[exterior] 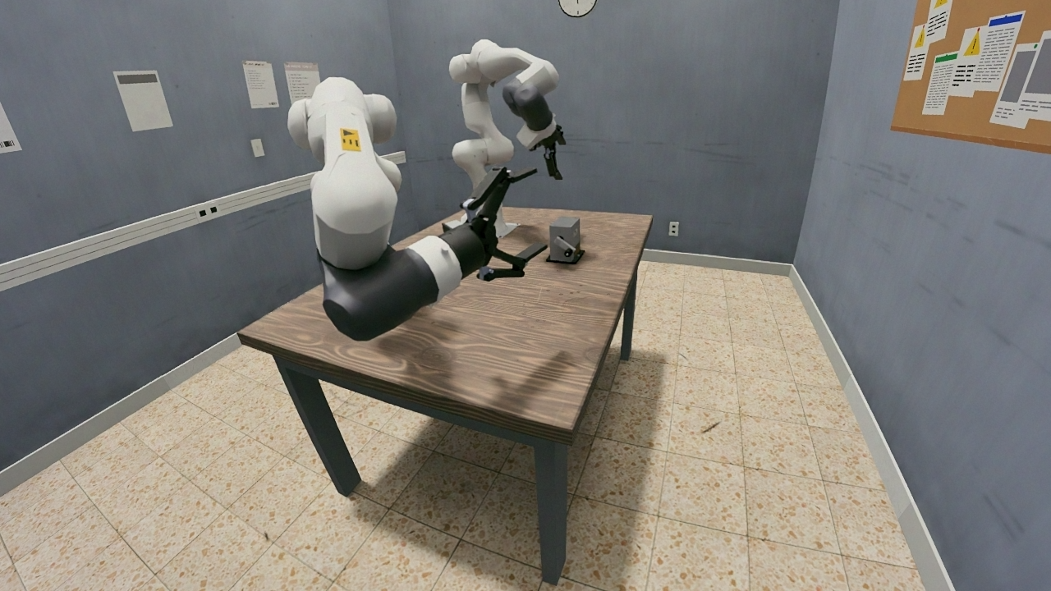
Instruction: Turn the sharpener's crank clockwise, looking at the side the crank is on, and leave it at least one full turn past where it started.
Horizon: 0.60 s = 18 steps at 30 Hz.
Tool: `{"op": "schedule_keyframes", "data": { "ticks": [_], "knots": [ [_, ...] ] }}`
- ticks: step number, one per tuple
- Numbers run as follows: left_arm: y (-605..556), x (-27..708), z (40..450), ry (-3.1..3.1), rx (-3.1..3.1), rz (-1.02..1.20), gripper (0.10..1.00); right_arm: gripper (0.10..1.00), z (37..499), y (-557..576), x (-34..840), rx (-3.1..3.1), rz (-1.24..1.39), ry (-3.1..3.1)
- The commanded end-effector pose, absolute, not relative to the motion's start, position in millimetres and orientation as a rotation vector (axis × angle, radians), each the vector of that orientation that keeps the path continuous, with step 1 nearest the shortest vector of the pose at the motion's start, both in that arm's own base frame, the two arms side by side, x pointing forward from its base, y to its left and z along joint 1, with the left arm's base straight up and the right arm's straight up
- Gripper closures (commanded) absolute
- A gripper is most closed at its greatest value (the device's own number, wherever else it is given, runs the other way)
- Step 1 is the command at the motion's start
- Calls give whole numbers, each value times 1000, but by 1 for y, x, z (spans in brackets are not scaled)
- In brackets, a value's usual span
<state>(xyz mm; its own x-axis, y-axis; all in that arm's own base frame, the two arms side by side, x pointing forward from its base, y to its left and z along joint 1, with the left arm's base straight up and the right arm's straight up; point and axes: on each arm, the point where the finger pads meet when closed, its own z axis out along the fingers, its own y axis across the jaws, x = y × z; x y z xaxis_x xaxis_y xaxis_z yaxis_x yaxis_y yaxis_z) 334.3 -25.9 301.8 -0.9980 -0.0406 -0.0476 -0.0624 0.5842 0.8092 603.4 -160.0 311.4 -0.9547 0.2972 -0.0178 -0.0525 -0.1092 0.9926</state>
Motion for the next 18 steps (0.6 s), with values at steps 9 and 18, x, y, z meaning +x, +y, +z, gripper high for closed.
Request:
{"op": "schedule_keyframes", "data": {
  "ticks": [9, 18],
  "knots": [
    [-5, 341, 300, 2778, -422, 1351, 98, 98, 312, -160, 603, 272, 2161, 1921],
    [14, 345, 301, 2776, -638, 1308, 98, 98, 312, -160, 603, 272, 2161, 1921]
  ]
}}
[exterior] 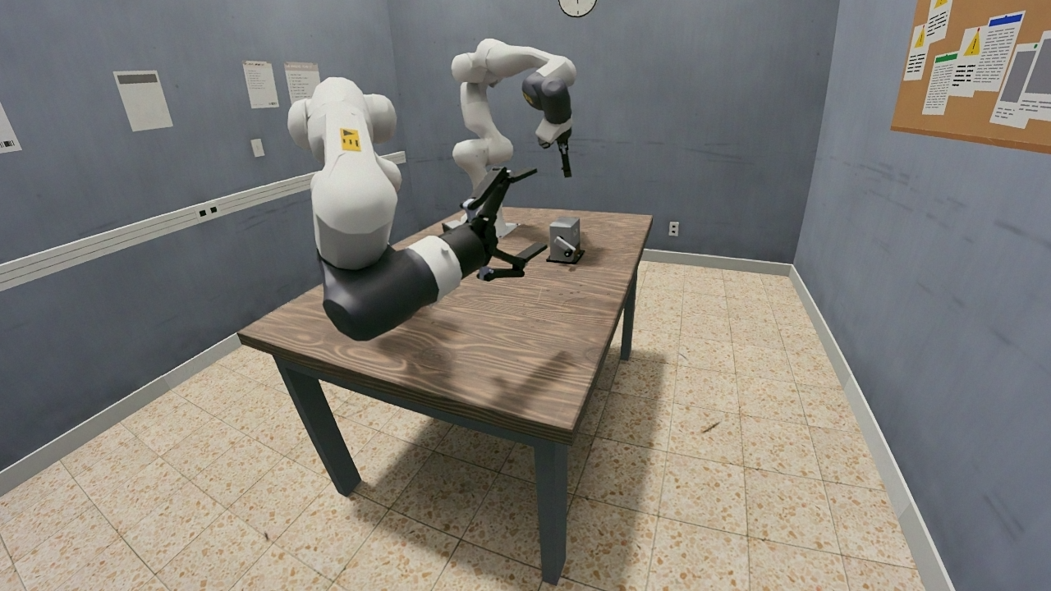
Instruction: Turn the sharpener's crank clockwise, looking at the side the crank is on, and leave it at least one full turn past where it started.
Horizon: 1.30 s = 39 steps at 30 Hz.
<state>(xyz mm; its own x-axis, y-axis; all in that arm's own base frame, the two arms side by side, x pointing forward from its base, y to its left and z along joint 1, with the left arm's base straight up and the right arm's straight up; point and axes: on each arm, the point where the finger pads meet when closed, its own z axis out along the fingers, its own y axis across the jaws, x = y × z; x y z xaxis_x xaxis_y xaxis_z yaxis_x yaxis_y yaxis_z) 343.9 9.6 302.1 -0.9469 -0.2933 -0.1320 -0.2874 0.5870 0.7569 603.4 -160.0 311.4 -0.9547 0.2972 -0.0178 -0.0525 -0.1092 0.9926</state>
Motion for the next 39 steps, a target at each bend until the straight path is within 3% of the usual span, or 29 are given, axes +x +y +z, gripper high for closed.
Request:
{"op": "schedule_keyframes", "data": {
  "ticks": [1, 39],
  "knots": [
    [16, 346, 301, -2785, 665, -1308, 98, 98, 312, -160, 603, 272, 2161, 1921],
    [100, 358, 306, -2489, 1493, -1073, 98, 98, 312, -160, 603, 272, 2161, 1921]
  ]
}}
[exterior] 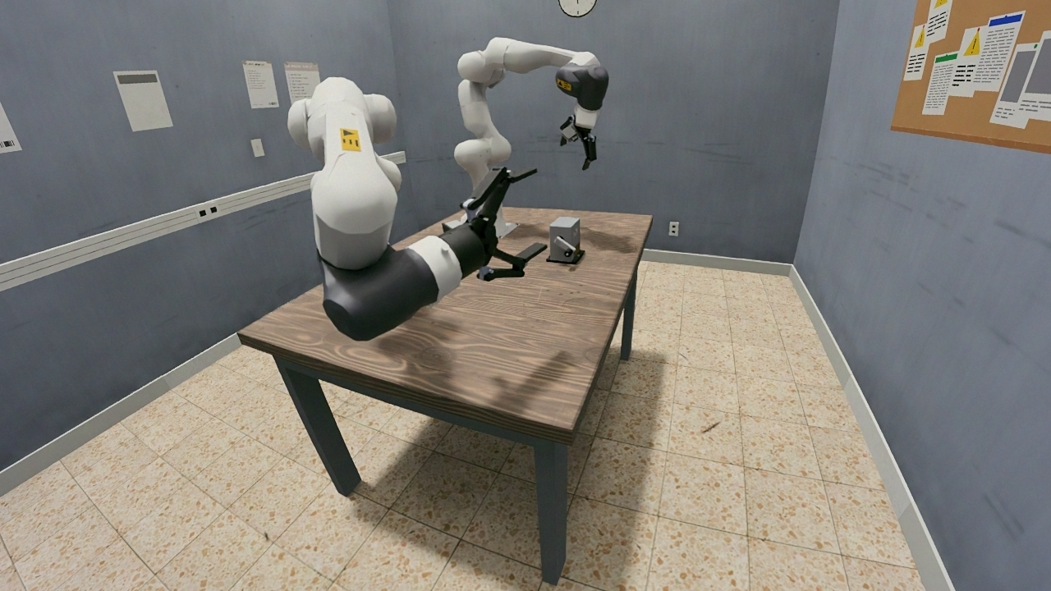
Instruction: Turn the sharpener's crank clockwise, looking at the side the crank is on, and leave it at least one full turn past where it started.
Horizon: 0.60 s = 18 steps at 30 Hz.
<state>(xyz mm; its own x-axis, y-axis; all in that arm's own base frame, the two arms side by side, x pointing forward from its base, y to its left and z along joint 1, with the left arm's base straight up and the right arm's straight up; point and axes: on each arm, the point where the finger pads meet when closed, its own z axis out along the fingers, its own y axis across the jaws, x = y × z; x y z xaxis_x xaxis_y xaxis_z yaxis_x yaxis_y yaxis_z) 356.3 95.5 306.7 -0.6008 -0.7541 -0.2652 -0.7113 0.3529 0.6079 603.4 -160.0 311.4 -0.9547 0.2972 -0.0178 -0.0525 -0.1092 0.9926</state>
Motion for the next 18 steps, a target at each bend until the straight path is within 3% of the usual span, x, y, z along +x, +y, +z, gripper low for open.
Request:
{"op": "schedule_keyframes", "data": {
  "ticks": [1, 18],
  "knots": [
    [100, 358, 306, -2489, 1493, -1073, 98, 98, 312, -160, 603, 272, 2161, 1921],
    [142, 357, 310, -2281, 1825, -970, 98, 98, 312, -160, 603, 272, 2161, 1921]
  ]
}}
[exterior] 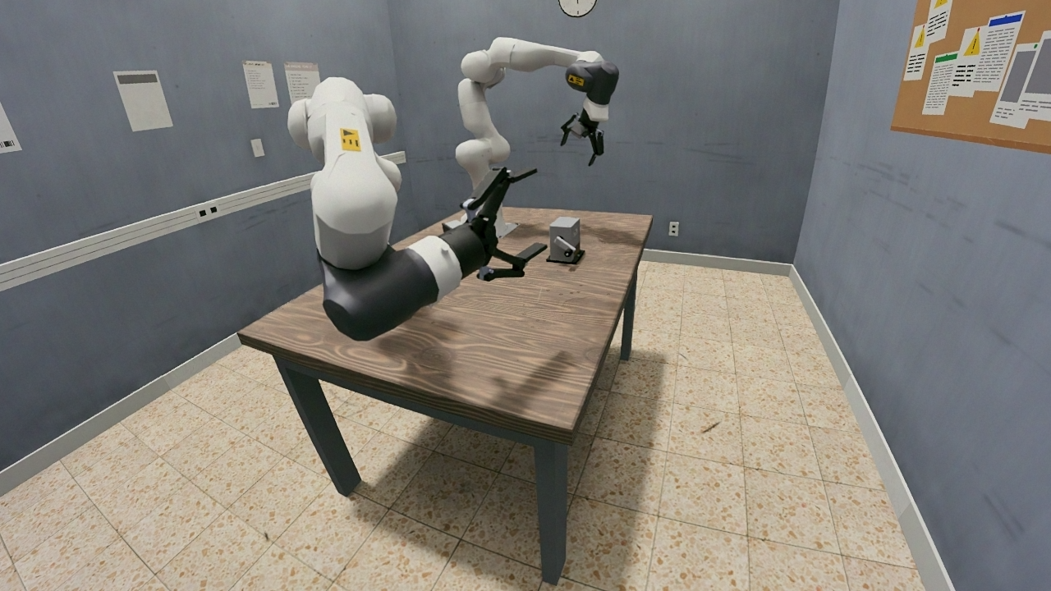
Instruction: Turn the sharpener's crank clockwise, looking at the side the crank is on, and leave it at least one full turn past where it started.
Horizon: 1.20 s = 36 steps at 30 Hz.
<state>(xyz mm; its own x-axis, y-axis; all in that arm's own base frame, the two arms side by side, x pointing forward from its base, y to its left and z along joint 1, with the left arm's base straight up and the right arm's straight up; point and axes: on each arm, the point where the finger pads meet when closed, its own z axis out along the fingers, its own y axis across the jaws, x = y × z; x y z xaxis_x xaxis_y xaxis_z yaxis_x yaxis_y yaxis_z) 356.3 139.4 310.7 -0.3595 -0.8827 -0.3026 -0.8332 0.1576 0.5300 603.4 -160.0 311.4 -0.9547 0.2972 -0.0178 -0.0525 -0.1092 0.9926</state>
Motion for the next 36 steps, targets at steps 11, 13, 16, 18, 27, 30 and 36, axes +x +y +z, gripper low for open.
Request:
{"op": "schedule_keyframes", "data": {
  "ticks": [11, 13, 16, 18, 27, 30, 36],
  "knots": [
    [172, 355, 313, -2113, 2036, -899, 98, 98, 312, -160, 603, 272, 2161, 1921],
    [178, 354, 314, -2081, 2071, -887, 98, 98, 312, -160, 603, 272, 2161, 1921],
    [186, 353, 315, -2033, 2123, -869, 98, 98, 312, -160, 603, 272, 2161, 1921],
    [186, 353, 315, -2033, 2123, -869, 98, 98, 312, -160, 603, 272, 2161, 1921],
    [215, 347, 319, -1856, 2296, -804, 98, 98, 312, -160, 603, 272, 2161, 1921],
    [224, 345, 320, -1803, 2343, -786, 98, 98, 312, -160, 603, 272, 2161, 1921],
    [240, 341, 322, -1699, 2428, -751, 98, 98, 312, -160, 603, 272, 2161, 1921]
  ]
}}
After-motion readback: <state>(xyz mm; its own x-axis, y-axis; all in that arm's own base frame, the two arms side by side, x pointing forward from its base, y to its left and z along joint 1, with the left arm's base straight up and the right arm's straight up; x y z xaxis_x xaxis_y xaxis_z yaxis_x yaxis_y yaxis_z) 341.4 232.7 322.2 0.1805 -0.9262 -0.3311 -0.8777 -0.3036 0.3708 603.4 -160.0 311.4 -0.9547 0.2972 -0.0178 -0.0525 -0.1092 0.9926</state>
